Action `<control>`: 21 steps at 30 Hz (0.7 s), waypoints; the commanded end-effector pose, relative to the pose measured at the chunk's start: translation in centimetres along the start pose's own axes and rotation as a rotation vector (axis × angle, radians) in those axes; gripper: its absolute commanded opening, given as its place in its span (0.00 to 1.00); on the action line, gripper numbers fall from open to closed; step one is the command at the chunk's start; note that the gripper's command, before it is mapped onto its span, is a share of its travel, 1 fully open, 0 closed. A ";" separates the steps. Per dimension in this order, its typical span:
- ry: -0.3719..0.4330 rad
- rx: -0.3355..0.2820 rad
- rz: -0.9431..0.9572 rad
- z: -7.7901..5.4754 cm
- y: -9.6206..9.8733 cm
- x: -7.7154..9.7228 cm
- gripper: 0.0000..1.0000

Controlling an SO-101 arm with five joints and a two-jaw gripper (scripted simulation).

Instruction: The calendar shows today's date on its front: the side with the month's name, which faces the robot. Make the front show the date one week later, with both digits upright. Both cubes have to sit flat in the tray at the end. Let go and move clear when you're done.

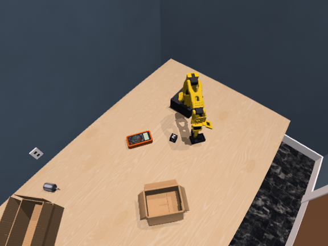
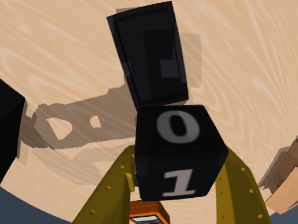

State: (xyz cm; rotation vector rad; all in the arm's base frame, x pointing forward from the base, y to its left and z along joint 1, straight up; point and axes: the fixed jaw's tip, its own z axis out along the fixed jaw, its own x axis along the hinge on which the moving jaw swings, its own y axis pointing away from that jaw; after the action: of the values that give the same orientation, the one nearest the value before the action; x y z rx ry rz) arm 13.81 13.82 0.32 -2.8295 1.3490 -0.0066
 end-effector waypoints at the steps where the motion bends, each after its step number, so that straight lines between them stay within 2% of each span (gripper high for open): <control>1: -0.005 0.014 -0.103 -0.3 0.0 -2.1 0.00; 8: -0.006 0.014 -0.191 -0.3 0.5 -3.8 0.00; 21: -0.006 0.014 -0.198 -0.3 0.5 -3.9 0.00</control>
State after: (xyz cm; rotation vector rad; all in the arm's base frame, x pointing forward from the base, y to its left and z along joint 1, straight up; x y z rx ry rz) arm 11.01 16.17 0.34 -2.9420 1.0780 -0.0056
